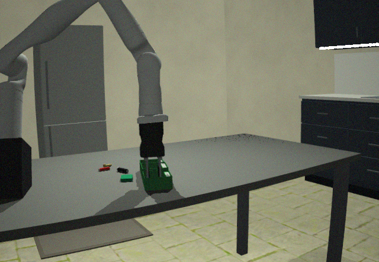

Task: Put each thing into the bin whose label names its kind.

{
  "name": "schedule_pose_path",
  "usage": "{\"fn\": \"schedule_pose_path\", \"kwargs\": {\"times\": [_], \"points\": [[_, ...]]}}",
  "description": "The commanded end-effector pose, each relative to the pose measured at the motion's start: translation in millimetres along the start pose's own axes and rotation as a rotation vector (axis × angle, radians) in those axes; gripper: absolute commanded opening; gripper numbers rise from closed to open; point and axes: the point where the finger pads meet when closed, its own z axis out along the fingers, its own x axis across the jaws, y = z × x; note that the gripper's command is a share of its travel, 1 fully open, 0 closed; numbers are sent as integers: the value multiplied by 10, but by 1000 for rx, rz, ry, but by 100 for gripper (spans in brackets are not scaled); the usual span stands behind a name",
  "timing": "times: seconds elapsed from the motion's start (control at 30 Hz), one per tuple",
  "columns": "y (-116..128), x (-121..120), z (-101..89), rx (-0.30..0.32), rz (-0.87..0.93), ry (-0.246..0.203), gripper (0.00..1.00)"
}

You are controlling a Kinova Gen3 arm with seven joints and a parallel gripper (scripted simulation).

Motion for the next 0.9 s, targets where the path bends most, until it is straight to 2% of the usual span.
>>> {"fn": "schedule_pose_path", "kwargs": {"times": [0.0, 0.5, 0.63, 0.87], "points": [[-12, -19, -52, 2, 1, -5, 65], [-11, -18, -219, 2, 1, -5, 65], [-11, -17, -419, 2, 1, -5, 65], [-11, -17, -433, 2, 1, -5, 65]]}}
